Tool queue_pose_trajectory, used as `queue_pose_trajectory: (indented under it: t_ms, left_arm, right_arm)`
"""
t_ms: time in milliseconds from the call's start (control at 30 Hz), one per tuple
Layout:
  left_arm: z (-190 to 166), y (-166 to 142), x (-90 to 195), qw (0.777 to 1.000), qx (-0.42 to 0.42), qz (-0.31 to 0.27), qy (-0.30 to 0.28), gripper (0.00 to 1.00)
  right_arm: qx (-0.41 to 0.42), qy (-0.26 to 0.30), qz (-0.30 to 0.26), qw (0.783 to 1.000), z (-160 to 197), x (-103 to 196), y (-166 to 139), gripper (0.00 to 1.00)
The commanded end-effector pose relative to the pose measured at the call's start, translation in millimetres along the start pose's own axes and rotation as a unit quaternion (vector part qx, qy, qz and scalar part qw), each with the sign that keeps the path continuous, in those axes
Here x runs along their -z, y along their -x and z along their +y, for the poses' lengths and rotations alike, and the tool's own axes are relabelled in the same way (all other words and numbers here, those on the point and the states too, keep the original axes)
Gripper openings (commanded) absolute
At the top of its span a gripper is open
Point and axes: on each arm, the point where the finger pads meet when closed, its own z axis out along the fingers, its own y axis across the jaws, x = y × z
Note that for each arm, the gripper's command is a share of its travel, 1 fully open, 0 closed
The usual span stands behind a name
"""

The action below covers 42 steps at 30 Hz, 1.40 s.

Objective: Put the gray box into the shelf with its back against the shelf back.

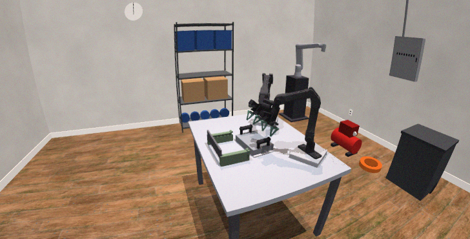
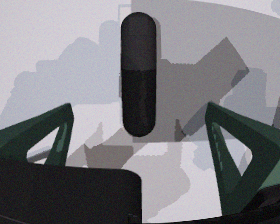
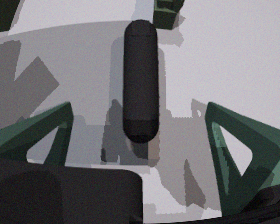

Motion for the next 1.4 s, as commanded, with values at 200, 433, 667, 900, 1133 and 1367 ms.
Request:
queue_pose_trajectory:
  t_ms: [200, 433, 667, 900, 1133, 1367]
  left_arm:
    - [5.7, -2.1, -10.2, 1.0, 0.003, 0.002, 0.014, 1.0]
    - [5.1, -2.9, -25.0, 1.0, -0.003, 0.006, 0.018, 1.0]
    - [1.0, 1.7, -32.2, 1.0, -0.002, -0.003, 0.007, 1.0]
    - [0.8, 0.9, -49.6, 1.0, -0.001, -0.001, 0.004, 1.0]
    - [0.5, 0.9, -60.9, 1.0, -0.001, -0.002, 0.001, 1.0]
    - [-5.6, 11.8, -56.9, 1.0, 0.002, -0.016, -0.006, 1.0]
  right_arm:
    - [-0.007, 0.005, -0.019, 1.0, 2.6, 6.5, 12.6, 1.0]
    - [0.006, -0.009, 0.007, 1.0, -4.8, -19.1, -8.1, 1.0]
    - [-0.002, 0.002, -0.008, 1.0, 0.8, -25.3, 4.0, 1.0]
    - [-0.003, 0.004, -0.009, 1.0, 0.6, -42.7, 4.2, 1.0]
    - [-0.003, 0.005, -0.01, 1.0, 1.6, -55.2, 5.5, 1.0]
    - [-0.009, 0.006, -0.023, 1.0, 4.6, -53.4, 19.6, 1.0]
